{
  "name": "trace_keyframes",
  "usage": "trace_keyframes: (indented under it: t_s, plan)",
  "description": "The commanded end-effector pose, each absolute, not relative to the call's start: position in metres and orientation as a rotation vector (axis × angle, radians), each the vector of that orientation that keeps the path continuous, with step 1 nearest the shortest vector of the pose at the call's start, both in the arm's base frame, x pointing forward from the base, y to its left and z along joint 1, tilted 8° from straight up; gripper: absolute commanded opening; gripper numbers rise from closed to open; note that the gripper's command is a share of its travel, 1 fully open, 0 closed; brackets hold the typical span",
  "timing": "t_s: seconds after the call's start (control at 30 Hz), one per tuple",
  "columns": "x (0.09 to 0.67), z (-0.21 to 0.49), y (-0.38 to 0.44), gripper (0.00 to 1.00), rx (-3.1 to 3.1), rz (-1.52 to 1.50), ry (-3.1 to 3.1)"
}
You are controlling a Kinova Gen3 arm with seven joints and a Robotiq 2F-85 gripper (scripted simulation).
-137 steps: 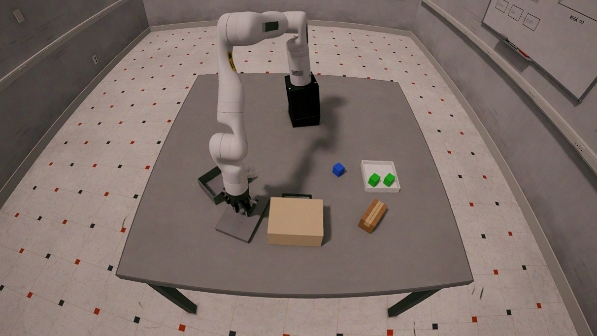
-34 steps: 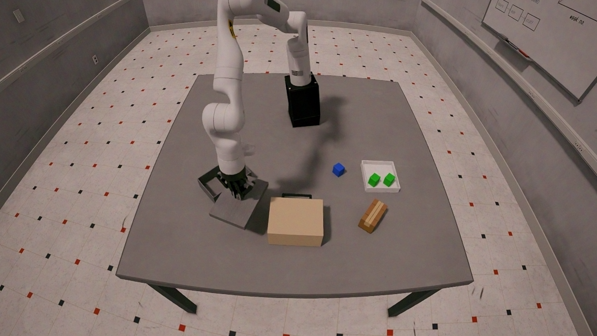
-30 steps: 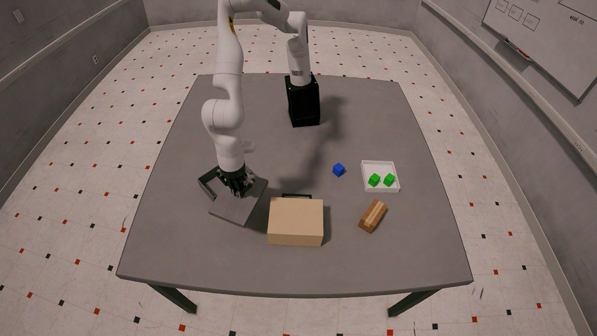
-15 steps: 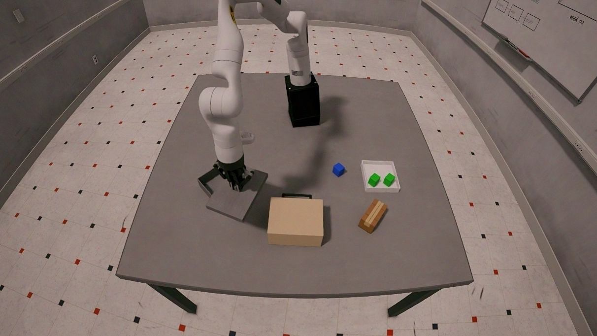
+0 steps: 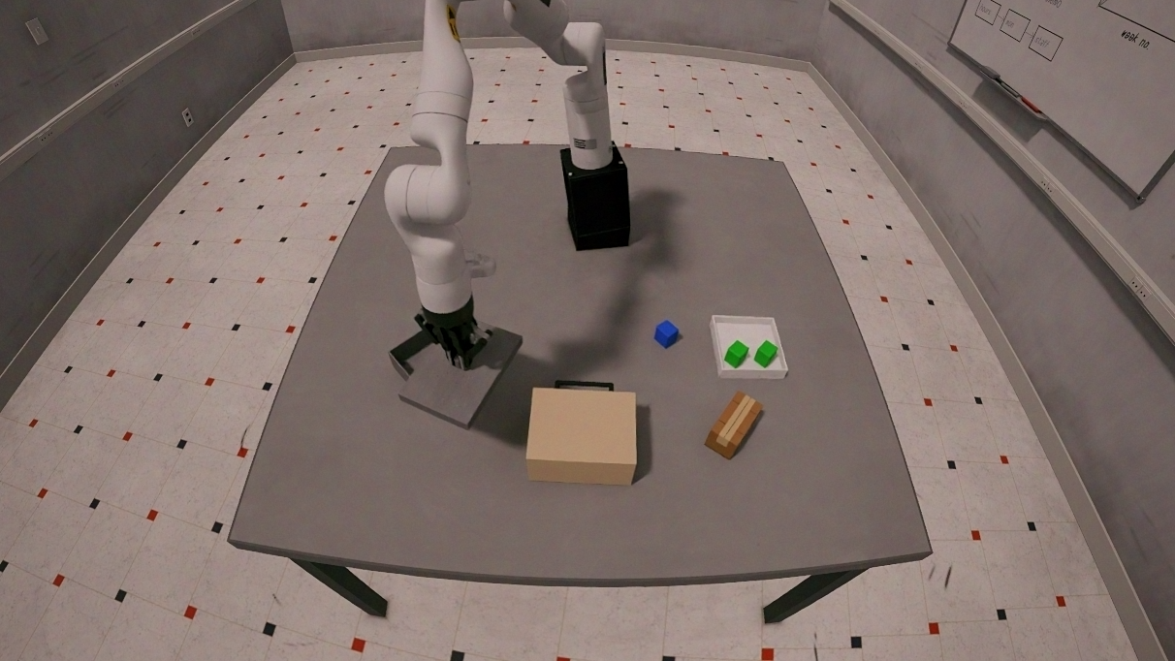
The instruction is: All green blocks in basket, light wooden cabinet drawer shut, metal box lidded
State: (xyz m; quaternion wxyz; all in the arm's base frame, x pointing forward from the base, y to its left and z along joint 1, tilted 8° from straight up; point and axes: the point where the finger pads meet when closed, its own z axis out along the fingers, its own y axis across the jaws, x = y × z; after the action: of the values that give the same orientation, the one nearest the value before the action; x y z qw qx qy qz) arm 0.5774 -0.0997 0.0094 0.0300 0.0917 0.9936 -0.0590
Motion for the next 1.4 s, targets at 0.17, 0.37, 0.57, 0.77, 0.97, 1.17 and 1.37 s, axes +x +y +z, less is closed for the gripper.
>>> trace_keyframes:
  t_s: [0.17, 0.37, 0.57, 0.77, 0.97, 1.17, 1.37]
  plan:
    - [0.501, 0.016, -0.175, 0.1, 0.736, -0.162, 2.965]
    - [0.464, 0.018, -0.201, 0.1, 0.873, -0.16, 2.924]
    - [0.464, 0.018, -0.201, 0.1, 0.873, -0.16, 2.924]
    - [0.464, 0.018, -0.201, 0.1, 0.873, -0.16, 2.924]
    - [0.464, 0.017, -0.201, 0.1, 0.873, -0.16, 2.924]
    - [0.464, 0.016, -0.201, 0.1, 0.873, -0.159, 2.924]
    - [0.464, 0.011, -0.202, 0.1, 0.873, -0.159, 2.924]
